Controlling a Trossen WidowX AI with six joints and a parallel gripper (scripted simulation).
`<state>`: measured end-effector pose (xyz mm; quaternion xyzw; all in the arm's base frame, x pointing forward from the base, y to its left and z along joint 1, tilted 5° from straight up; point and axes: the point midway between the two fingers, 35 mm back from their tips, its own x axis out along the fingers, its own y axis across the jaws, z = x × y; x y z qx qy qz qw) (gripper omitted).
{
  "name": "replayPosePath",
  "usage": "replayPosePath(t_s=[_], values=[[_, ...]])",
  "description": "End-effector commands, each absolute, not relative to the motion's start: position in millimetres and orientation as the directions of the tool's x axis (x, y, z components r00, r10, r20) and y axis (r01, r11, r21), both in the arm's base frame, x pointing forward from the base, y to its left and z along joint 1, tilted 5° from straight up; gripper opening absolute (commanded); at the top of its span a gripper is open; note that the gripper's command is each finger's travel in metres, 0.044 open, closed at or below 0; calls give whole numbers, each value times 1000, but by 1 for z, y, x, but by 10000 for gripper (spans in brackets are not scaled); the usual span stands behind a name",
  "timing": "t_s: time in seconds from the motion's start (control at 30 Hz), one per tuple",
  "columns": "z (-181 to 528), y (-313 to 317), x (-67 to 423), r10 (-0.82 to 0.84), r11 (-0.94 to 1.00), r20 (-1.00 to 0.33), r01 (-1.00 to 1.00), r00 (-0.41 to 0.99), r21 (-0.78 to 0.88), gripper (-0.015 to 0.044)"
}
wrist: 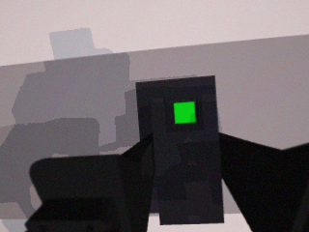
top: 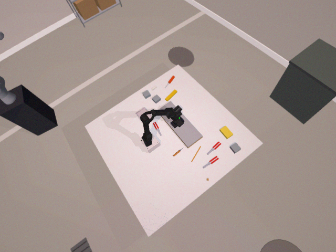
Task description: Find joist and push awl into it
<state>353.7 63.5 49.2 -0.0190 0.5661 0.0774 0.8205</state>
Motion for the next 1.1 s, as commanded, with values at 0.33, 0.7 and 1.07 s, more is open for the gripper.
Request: replayPosePath(t_s=[0.33, 0.7, 1.07], values=[[52, 115, 345, 110, 987, -932, -150, 345, 61, 0], [54, 155, 339, 113, 987, -932, -150, 345, 65, 0], [57, 195, 333, 117, 986, -932, -150, 344, 68, 0]])
